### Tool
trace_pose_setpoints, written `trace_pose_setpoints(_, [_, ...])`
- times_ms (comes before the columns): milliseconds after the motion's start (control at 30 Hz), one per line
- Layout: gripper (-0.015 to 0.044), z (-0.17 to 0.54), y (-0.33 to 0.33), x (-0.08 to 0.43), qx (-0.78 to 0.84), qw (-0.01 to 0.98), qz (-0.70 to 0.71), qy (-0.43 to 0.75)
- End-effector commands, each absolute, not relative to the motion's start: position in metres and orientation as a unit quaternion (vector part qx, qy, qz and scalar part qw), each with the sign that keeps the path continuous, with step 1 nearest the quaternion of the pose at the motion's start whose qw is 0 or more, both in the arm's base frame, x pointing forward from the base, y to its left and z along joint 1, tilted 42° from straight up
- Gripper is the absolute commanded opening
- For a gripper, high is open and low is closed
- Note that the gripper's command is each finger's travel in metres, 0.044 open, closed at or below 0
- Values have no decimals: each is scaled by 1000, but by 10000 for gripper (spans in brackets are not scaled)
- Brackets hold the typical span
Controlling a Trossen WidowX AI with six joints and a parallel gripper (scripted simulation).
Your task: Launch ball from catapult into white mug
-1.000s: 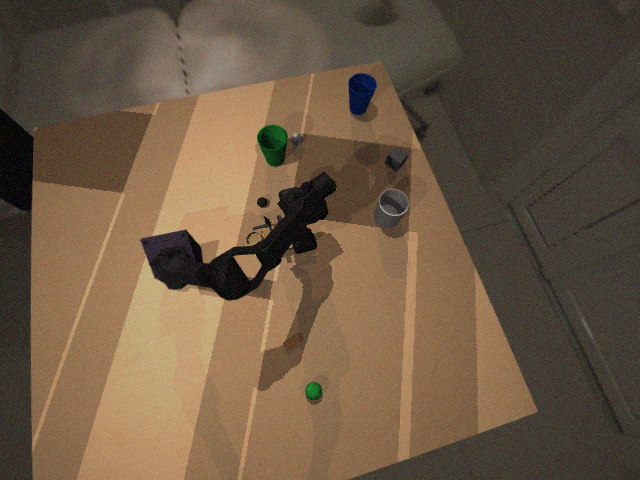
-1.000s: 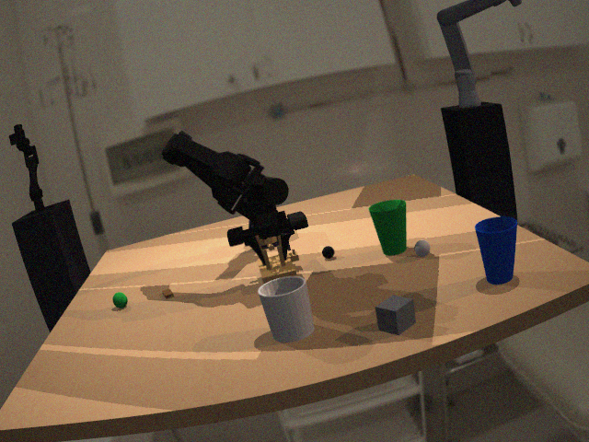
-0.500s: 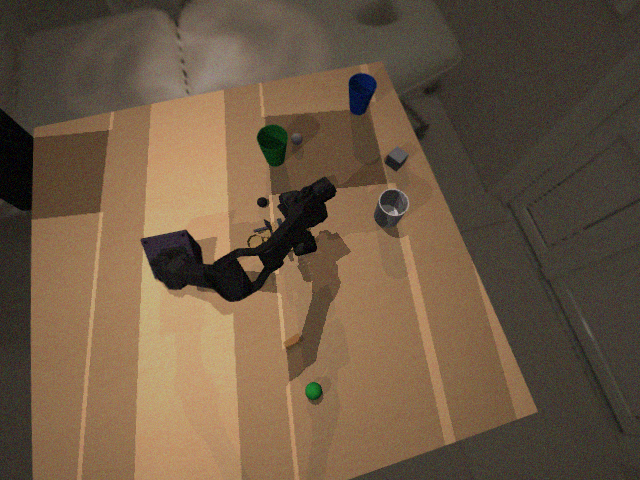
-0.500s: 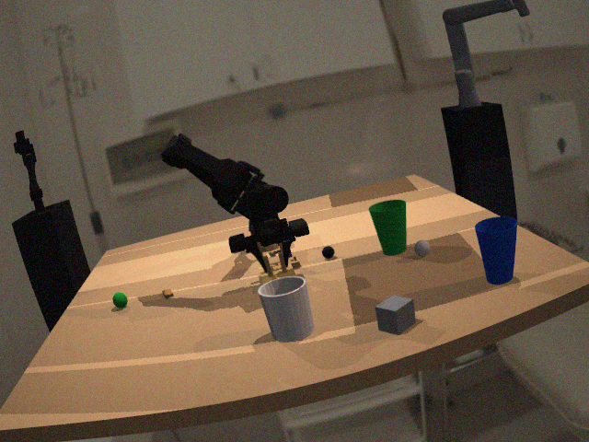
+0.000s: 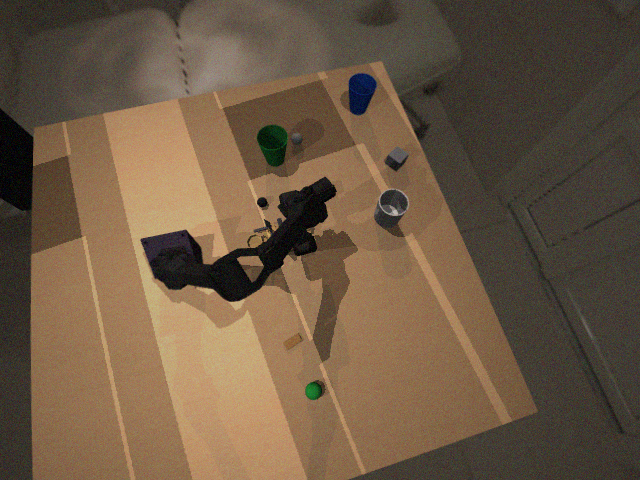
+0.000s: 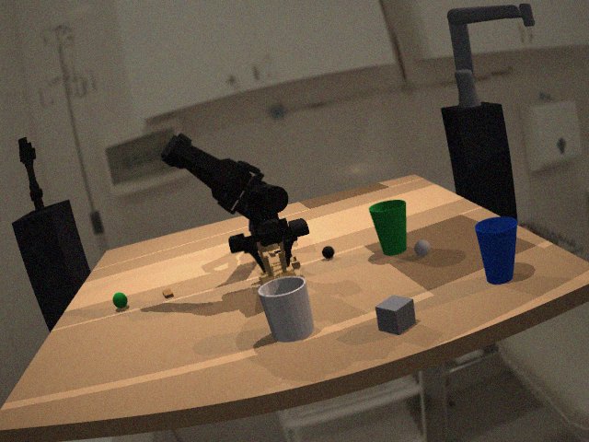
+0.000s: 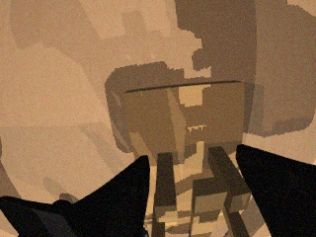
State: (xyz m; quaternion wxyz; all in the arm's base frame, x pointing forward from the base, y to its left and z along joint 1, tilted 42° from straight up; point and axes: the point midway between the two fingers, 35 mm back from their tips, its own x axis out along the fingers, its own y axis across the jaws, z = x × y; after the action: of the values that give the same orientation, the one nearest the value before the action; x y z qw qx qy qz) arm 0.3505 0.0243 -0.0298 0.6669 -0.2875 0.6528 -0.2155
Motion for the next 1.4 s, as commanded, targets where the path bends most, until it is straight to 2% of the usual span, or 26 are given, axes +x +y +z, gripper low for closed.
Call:
trace_pose_setpoints(0, [367, -28, 26, 351, -286, 668, -216, 652])
trace_pose_setpoints(100, [440, -1, 53, 352, -286, 668, -214, 653])
trace_pose_setpoints(233, [440, 42, 90, 344, -286, 667, -214, 654])
trace_pose_setpoints(500, [440, 36, 86, 347, -291, 669, -211, 651])
trace_pose_setpoints(733, [440, 82, 127, 343, -287, 675, -208, 647])
trace_pose_setpoints(767, [414, 61, 112, 344, -293, 666, -212, 652])
trace_pose_setpoints(900, [309, 7, 130, 326, -288, 669, -212, 652])
trace_pose_setpoints(933, [300, -9, 135, 319, -287, 670, -212, 651])
trace_pose_setpoints(1133, [300, -94, 144, 266, -281, 672, -215, 650])
trace_pose_setpoints(1367, [300, -103, 143, 259, -281, 673, -216, 650])
